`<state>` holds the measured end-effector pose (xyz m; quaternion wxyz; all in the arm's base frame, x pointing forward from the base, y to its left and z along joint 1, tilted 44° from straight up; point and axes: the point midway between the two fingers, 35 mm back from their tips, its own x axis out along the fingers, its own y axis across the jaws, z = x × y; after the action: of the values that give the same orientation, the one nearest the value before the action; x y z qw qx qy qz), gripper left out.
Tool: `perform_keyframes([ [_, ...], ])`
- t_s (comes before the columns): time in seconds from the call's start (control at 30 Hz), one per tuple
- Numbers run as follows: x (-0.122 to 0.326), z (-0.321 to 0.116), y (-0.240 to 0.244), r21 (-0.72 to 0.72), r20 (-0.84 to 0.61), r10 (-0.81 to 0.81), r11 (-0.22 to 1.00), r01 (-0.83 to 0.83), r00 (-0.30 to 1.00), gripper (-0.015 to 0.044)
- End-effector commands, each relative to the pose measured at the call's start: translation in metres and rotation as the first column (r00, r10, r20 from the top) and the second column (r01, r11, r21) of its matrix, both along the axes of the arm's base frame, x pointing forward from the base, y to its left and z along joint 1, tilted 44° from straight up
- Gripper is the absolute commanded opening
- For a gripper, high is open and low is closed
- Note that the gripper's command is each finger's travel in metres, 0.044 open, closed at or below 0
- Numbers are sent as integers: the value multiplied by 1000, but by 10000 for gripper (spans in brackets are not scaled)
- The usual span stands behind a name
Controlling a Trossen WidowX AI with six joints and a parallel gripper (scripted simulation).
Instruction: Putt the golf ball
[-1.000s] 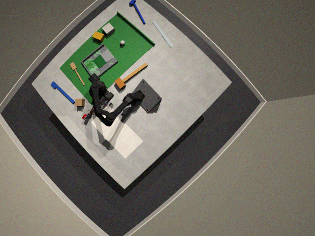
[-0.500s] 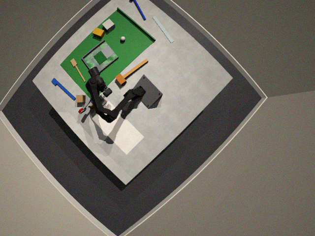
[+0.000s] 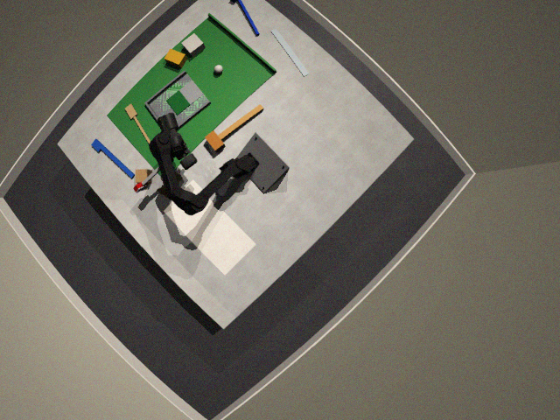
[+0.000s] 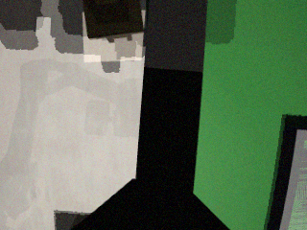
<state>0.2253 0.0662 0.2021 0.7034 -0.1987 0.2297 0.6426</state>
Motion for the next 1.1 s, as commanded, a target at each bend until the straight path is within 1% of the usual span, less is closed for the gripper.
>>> perform_keyframes([
  [0.0,16,-8,-17,-21,-69,-67,998,66,995,0],
  [0.27,39,-29,-53,-78,-189,-194,980,183,963,0],
  [0.53,55,-55,-92,-143,-303,-310,950,279,901,0],
  [0.77,64,-80,-127,-199,-397,-404,915,352,824,0],
  [1.07,69,-113,-172,-269,-508,-511,859,436,693,0],
])
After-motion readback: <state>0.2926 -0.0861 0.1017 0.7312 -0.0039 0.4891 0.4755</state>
